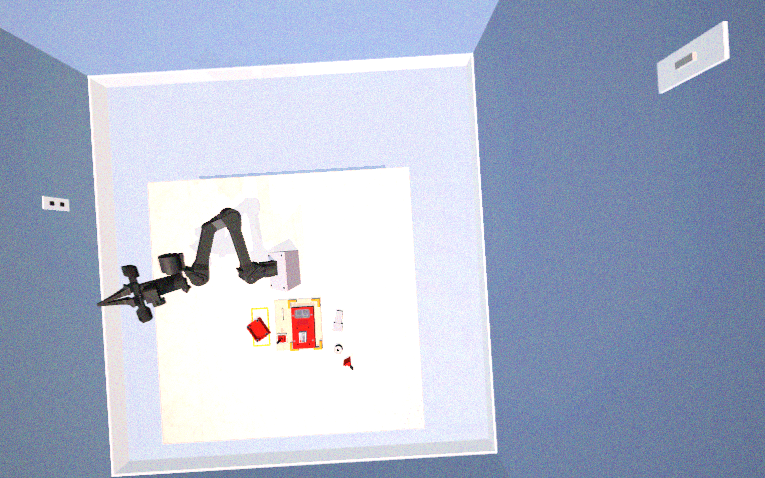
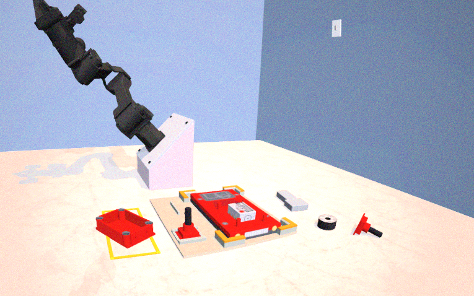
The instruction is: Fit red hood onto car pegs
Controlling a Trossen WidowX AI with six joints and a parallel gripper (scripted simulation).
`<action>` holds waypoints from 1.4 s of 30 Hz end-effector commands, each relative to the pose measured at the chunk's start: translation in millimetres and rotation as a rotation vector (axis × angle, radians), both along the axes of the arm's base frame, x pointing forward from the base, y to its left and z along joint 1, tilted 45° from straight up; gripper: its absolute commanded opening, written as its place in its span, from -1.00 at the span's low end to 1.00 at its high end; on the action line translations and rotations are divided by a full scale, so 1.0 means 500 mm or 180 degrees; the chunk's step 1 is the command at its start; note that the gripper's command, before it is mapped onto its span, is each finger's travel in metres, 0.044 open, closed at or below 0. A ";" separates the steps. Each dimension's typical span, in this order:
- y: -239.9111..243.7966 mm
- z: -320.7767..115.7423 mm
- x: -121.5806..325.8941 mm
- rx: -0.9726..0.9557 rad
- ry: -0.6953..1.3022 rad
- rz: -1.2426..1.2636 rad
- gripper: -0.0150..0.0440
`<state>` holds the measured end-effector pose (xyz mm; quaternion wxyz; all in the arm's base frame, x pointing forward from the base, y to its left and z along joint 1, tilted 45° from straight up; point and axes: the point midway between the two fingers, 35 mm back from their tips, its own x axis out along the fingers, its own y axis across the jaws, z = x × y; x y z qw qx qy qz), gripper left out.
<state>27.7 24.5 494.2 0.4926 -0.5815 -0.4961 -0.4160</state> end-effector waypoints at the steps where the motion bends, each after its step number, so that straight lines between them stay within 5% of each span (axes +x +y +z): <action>1: 0.000 0.000 0.000 0.0000 0.0000 0.0000 -0.49; 4: -0.003 -0.001 0.017 0.0020 0.0101 -0.0001 -0.31; 19: -0.098 -0.142 0.376 0.0627 0.2440 -0.0032 1.00; 31: -0.171 -0.396 0.542 0.1418 0.4327 -0.0009 1.00; 42: -0.212 -0.682 0.548 0.2304 0.6182 -0.0054 1.00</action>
